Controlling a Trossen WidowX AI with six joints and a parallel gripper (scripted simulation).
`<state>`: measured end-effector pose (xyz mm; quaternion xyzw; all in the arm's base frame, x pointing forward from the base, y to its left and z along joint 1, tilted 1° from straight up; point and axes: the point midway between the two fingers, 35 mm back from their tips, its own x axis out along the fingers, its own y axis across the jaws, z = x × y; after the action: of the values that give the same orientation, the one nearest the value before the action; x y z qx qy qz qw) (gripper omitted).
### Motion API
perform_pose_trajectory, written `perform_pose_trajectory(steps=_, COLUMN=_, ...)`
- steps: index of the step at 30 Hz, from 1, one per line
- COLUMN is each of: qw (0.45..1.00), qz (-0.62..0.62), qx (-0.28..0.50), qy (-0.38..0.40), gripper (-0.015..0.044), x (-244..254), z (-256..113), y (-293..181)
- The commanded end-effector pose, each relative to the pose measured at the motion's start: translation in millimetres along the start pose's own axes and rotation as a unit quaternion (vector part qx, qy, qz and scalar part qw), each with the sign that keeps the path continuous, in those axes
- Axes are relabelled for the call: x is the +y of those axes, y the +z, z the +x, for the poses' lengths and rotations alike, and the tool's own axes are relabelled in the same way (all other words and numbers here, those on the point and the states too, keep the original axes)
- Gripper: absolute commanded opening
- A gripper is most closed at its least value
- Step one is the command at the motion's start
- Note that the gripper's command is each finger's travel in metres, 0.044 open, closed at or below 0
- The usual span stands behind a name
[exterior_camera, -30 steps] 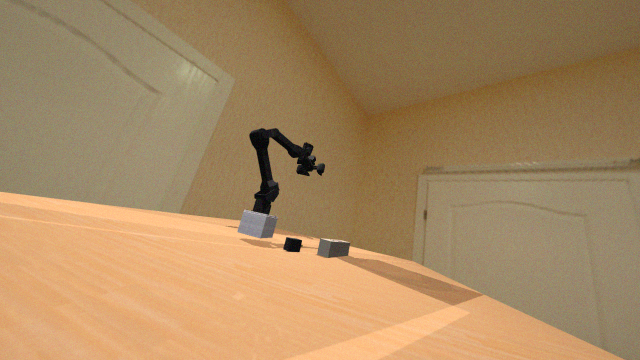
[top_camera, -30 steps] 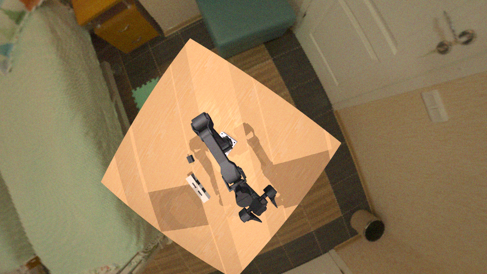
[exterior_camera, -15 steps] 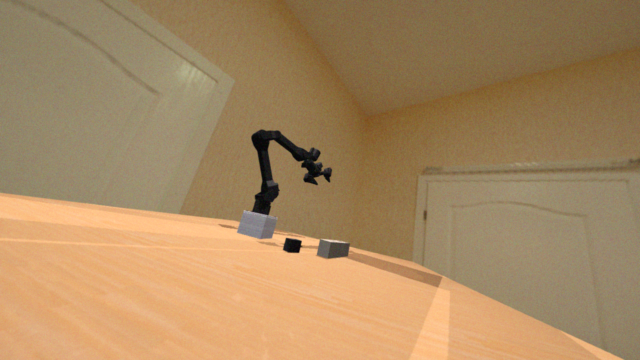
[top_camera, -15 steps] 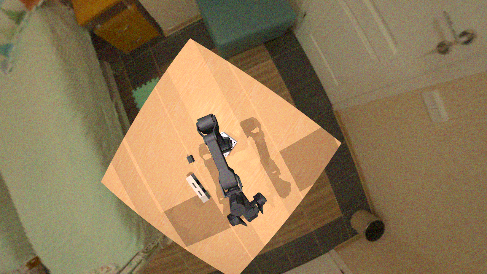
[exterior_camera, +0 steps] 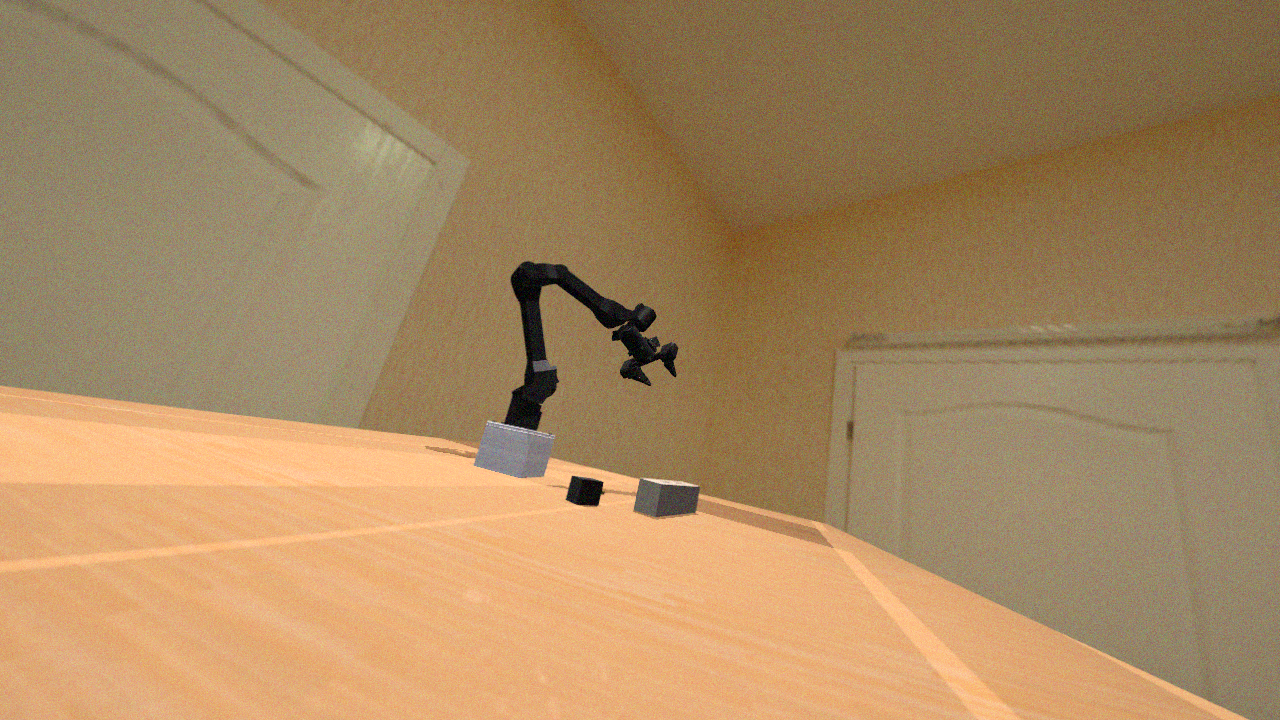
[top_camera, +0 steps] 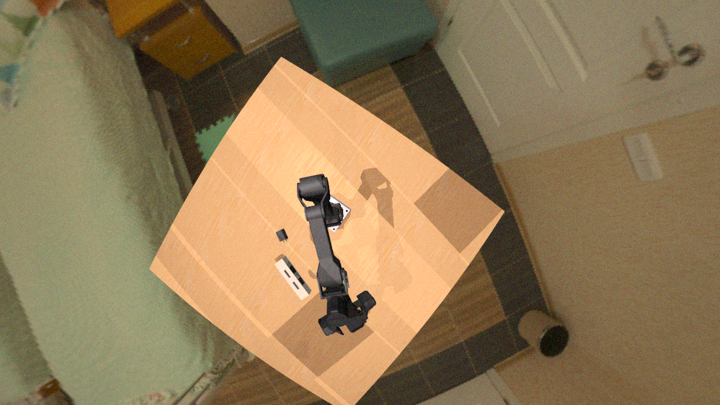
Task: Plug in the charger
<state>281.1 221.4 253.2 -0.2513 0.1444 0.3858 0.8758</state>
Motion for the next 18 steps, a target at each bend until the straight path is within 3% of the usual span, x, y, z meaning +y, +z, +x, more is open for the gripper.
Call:
perform_pose_trajectory(steps=1, qw=0.999, qz=-0.005, qx=0.031, qy=-0.015, gripper=0.044, x=-12.9, z=5.0, y=-17.8)
perform_pose_trajectory(steps=18, qw=0.986, qz=-0.029, qx=0.151, qy=-0.058, gripper=0.044, x=-66.0, z=8.4, y=-92.8)
